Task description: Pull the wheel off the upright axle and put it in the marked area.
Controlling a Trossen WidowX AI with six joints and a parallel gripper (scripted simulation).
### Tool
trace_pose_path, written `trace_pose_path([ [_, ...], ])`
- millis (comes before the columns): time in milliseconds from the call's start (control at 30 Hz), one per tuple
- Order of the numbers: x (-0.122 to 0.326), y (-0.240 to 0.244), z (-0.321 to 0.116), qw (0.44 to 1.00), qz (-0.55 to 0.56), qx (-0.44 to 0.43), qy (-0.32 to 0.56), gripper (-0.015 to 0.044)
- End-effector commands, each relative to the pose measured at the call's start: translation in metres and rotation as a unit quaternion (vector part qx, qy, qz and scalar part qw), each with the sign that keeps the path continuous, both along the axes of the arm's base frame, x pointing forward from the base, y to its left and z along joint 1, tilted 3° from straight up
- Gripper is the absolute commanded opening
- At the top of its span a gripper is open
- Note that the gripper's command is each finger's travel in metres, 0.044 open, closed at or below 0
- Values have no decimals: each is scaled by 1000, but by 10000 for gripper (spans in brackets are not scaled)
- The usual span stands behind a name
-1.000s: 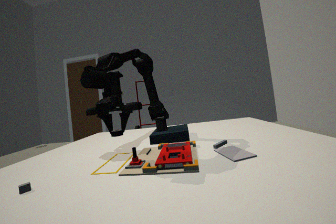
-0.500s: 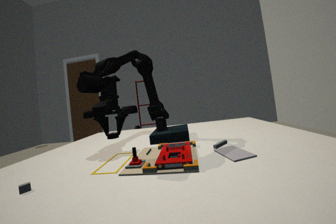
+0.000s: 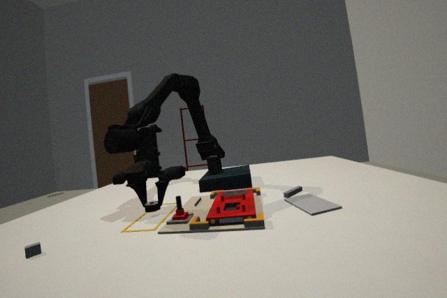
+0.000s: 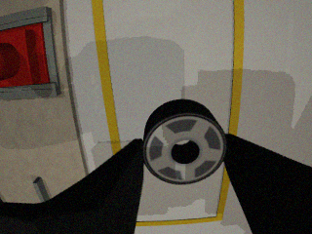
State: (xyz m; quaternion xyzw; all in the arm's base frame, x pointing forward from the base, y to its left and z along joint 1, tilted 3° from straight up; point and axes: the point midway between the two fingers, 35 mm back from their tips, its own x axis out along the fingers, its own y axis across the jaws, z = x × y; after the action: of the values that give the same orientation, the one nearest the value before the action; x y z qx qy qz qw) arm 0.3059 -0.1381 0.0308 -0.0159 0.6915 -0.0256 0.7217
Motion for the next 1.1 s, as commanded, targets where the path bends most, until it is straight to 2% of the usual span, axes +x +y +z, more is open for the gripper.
trace_pose_path([
  [0,-3,1,-20,1000,2,3,3,0],
  [100,-3,1,-21,1000,2,3,3,0],
  [467,-3,1,-14,1000,0,2,5,289],
  [700,-5,4,40,1000,2,3,3,300],
  [800,-6,4,42,1000,2,3,3,300],
  [833,-7,4,34,1000,2,3,6,326],
  [967,-34,17,55,1000,2,3,6,431],
  [1067,-59,30,70,1000,2,4,6,440],
])
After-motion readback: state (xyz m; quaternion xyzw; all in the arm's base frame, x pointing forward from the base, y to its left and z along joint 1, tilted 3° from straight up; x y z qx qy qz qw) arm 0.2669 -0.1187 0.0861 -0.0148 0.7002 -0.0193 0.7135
